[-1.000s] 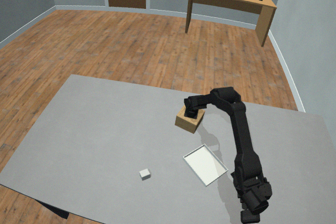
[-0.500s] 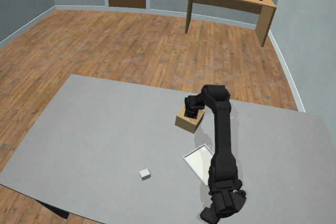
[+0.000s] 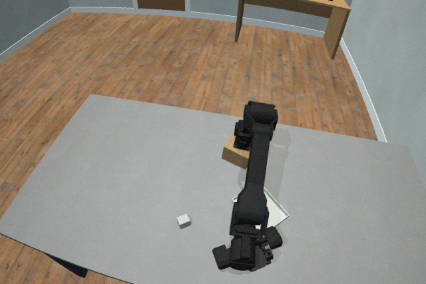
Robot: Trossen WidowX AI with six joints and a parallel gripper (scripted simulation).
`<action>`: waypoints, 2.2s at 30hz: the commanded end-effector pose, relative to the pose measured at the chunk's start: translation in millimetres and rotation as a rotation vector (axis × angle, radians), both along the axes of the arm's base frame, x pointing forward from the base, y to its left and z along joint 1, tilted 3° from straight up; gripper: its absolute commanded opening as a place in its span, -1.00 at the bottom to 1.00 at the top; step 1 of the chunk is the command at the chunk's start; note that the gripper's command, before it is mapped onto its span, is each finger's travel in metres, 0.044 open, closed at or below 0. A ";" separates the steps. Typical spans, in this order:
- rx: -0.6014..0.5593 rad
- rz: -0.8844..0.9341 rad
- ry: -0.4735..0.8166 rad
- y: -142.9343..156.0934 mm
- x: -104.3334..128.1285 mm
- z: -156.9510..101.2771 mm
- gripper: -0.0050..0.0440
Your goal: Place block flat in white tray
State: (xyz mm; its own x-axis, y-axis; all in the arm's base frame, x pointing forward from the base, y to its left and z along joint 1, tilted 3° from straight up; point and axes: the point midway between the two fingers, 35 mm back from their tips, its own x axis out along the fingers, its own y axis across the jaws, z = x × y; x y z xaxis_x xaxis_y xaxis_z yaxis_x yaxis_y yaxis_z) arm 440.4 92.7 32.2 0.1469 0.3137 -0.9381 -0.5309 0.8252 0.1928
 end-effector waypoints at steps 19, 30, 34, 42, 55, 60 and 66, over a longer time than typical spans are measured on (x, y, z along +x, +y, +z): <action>-0.065 -0.784 0.209 -139.0 -34.9 1.4 -0.80; -0.098 -1.205 0.325 -201.2 -73.0 -4.7 -0.80; -0.108 -1.329 0.356 -217.6 -86.1 -6.2 -0.80; -0.113 -1.383 0.369 -224.5 -92.1 -6.8 -0.80; -0.113 -1.383 0.369 -224.5 -92.1 -6.8 -0.80; -0.113 -1.383 0.369 -224.5 -92.1 -6.8 -0.80; -0.113 -1.383 0.369 -224.5 -92.1 -6.8 -0.80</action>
State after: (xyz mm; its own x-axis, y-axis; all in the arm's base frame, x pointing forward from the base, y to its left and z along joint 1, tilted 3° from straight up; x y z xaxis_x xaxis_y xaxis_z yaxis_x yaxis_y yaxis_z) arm 344.4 -129.5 14.6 -0.0150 0.0607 -0.9980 0.7597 0.6497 0.0281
